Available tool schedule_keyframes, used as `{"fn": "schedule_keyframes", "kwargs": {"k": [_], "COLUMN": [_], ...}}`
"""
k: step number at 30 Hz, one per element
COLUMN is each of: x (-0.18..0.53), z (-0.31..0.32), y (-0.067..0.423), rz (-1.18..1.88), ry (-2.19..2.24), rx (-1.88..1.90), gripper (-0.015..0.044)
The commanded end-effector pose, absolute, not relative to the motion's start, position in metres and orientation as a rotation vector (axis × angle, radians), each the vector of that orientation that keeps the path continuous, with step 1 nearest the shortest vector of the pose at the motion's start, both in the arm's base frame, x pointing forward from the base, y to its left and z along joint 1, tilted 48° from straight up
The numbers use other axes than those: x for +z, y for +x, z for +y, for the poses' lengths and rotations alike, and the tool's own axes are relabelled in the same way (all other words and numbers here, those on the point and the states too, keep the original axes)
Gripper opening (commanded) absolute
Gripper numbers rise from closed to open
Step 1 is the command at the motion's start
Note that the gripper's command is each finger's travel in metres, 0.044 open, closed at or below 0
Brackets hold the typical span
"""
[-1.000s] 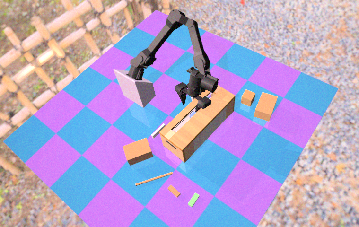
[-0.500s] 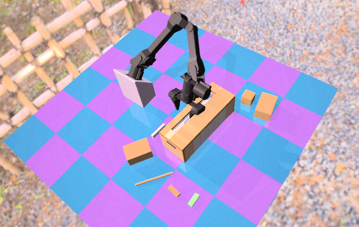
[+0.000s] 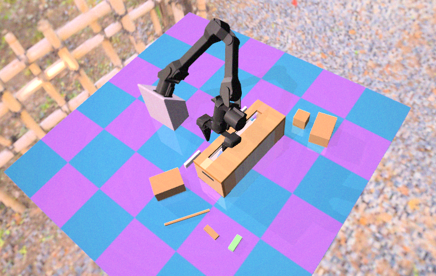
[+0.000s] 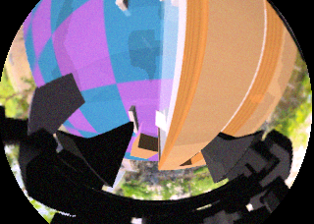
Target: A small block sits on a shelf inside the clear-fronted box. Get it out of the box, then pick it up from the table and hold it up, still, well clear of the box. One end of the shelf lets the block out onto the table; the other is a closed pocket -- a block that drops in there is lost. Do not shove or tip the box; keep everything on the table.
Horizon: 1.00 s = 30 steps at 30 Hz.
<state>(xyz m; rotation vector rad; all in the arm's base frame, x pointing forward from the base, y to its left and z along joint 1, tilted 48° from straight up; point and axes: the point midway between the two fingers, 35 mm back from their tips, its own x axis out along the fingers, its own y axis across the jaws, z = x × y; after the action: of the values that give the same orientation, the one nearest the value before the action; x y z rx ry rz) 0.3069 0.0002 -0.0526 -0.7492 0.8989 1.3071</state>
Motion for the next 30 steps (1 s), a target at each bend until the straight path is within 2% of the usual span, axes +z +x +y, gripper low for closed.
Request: {"fn": "schedule_keyframes", "kwargs": {"k": [1, 19, 30], "x": [-0.064, -0.092, -0.047], "z": [-0.010, -0.035, -0.080], "y": [0.304, 0.300, 0.296], "rz": [0.905, 0.906, 0.909], "ry": [-0.752, -0.754, -0.748], "rx": [1.308, 1.307, 1.306], "gripper": [0.0400, 0.0400, 0.0400]}}
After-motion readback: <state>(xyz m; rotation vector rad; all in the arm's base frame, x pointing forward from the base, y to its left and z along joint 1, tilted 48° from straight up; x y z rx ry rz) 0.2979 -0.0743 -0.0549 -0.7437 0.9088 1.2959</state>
